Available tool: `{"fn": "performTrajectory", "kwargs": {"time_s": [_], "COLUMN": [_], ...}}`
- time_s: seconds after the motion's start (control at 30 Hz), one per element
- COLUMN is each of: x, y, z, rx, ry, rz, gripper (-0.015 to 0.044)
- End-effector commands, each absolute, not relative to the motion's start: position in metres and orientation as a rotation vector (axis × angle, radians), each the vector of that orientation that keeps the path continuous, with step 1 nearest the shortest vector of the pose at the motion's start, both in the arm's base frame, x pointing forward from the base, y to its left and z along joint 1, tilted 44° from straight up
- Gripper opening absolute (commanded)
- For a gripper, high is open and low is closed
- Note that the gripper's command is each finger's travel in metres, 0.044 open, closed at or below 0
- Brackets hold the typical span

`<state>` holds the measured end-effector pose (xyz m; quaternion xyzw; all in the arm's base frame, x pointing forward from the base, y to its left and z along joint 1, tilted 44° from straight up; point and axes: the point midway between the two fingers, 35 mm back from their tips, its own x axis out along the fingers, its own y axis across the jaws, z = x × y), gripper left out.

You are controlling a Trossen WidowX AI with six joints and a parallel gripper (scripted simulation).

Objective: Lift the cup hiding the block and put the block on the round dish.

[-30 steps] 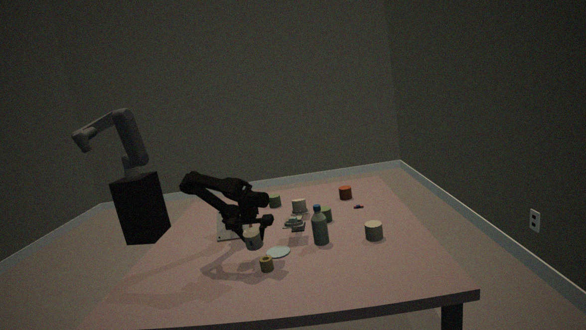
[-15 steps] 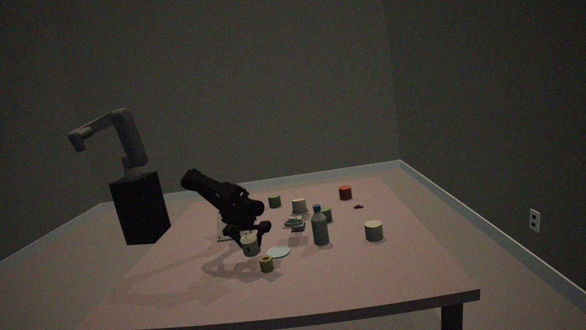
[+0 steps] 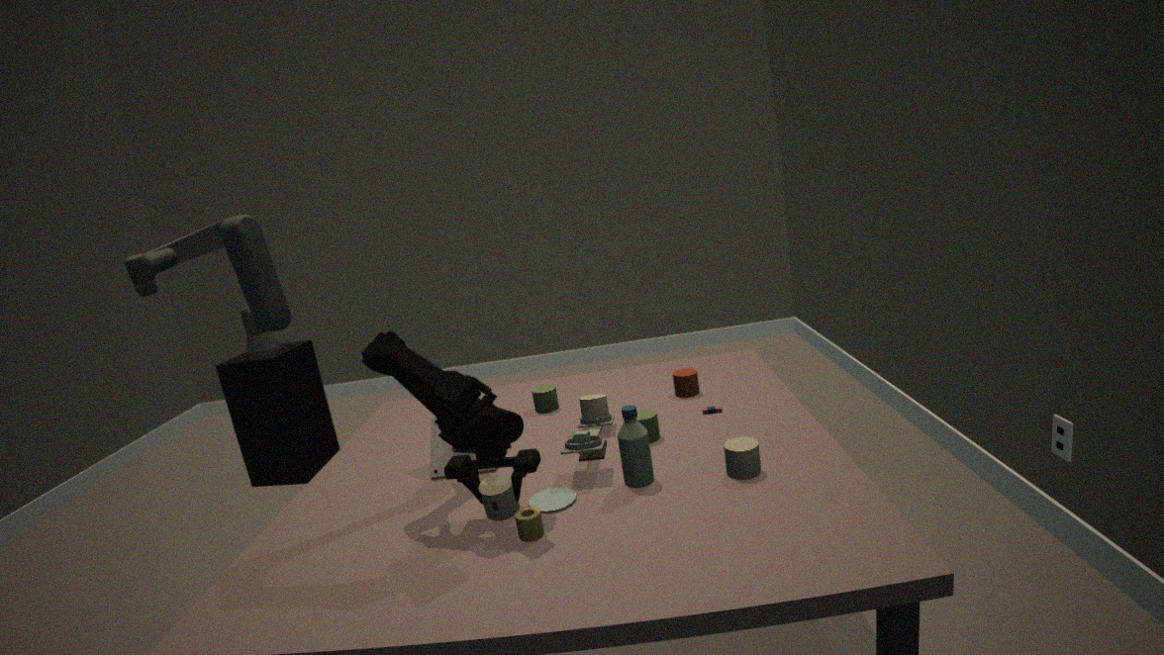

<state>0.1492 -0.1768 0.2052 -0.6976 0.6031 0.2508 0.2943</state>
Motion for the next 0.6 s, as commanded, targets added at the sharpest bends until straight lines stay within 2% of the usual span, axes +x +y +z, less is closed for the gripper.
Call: {"fn": "performTrajectory", "kwargs": {"time_s": [0.0,0.17,0.57], "x": [0.1501,0.1511,0.1504], "y": [-0.1808,-0.1866,-0.1829], "z": [0.1992,0.1933,0.1985], "rx": [-1.859,-1.86,-1.857], "ry": [1.603,1.604,1.606], "rz": [0.677,0.676,0.669], "gripper": [0.0,0.0,0.0315]}}
